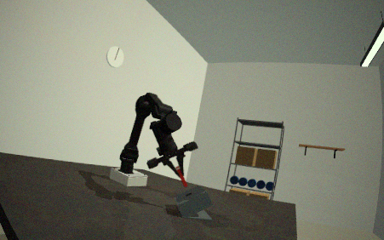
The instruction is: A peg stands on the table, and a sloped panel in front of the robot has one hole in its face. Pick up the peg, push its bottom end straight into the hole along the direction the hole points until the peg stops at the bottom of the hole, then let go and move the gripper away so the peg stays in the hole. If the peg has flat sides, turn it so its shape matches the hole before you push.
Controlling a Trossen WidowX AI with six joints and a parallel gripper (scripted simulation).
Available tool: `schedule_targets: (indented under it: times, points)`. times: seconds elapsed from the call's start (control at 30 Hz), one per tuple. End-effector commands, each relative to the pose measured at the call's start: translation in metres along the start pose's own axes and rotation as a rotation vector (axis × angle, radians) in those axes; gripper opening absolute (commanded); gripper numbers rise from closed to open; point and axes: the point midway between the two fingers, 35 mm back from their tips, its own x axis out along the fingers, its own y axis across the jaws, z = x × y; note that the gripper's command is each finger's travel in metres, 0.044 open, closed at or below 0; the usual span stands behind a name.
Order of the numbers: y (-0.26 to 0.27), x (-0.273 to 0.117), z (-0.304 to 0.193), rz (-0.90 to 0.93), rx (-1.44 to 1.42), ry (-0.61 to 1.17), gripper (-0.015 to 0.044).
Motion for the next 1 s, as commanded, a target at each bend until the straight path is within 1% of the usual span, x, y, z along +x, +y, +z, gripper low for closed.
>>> schedule_targets:
  times: [0.0,0.27,0.97]
  points:
    - [0.003,0.004,0.002,0.003,0.011,-0.011,0.0000]
    - [0.003,0.006,0.001,0.003,0.011,-0.011,0.0000]
    - [0.000,0.023,0.001,0.002,0.012,-0.010,0.0000]
